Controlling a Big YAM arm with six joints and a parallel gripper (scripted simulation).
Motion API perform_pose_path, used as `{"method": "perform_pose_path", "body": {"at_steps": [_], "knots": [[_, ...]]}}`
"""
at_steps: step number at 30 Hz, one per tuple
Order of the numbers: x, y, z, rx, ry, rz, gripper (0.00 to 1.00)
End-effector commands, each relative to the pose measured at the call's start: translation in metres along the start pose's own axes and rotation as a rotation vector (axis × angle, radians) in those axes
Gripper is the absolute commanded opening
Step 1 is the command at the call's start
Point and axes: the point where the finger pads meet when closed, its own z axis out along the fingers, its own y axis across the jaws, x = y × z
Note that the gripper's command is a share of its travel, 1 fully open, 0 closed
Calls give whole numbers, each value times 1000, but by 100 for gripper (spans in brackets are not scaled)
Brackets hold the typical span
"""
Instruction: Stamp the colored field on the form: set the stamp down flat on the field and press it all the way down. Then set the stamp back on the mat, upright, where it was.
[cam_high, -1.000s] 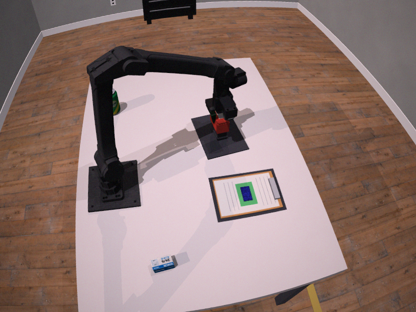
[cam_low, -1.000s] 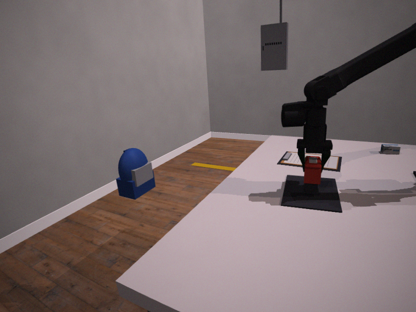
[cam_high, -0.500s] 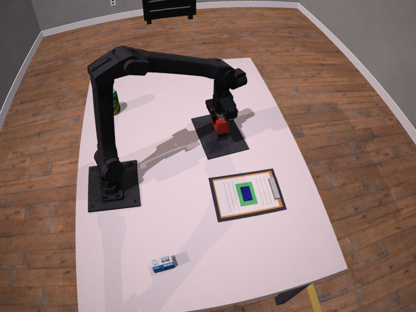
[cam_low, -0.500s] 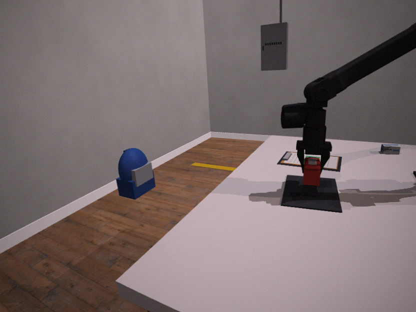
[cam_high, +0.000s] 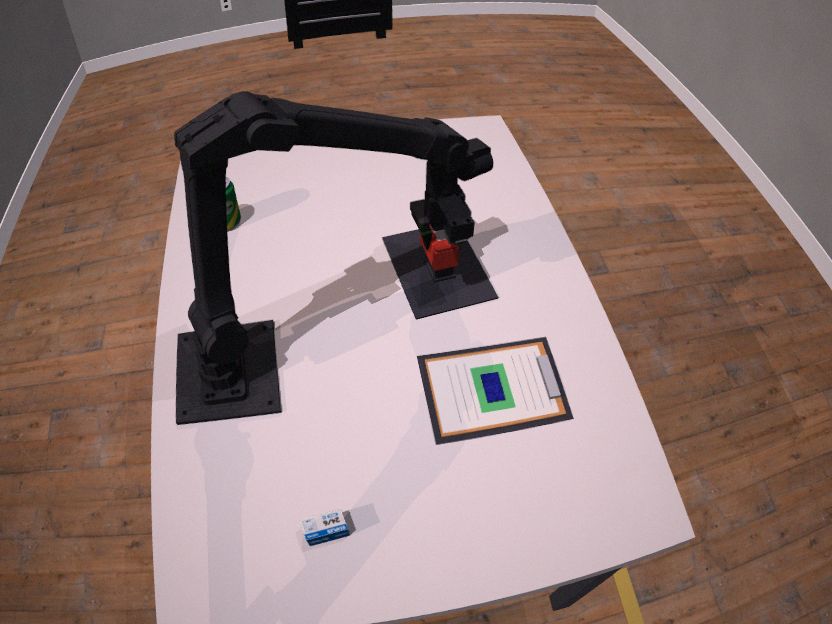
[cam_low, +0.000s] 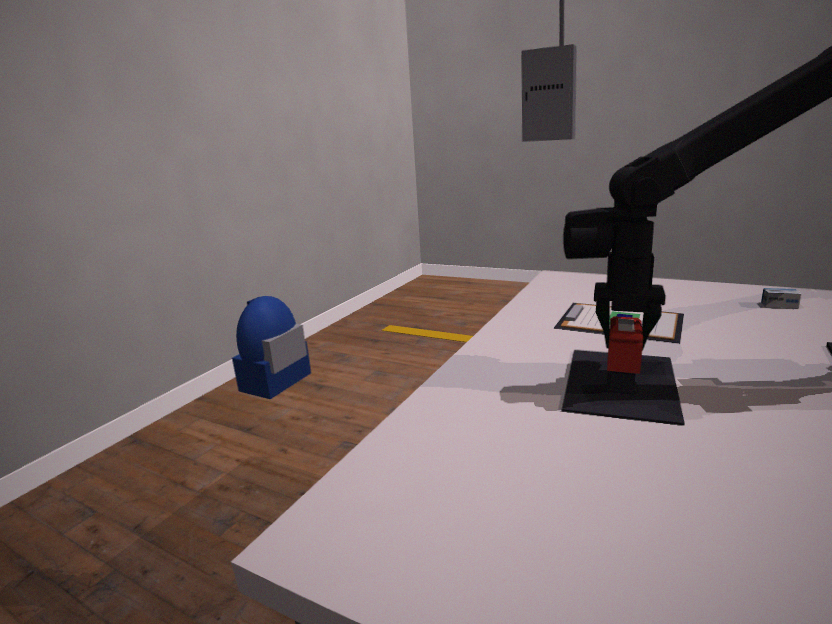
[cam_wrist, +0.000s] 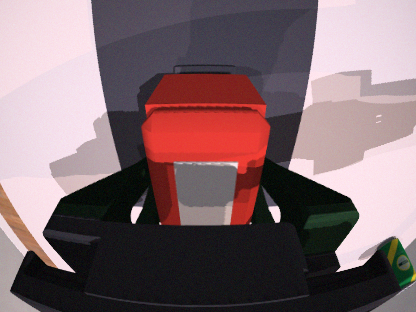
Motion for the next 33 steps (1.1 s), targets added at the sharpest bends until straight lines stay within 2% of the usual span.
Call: {"method": "perform_pose_path", "body": {"at_steps": [1,4,5,33], "knots": [[0,11,-8,-32,9,-3,30],[0,11,-8,-32,9,-3,30],[0,11,-8,-32,9,-3,83],[0,11,-8,-32,9,-3,83]]}}
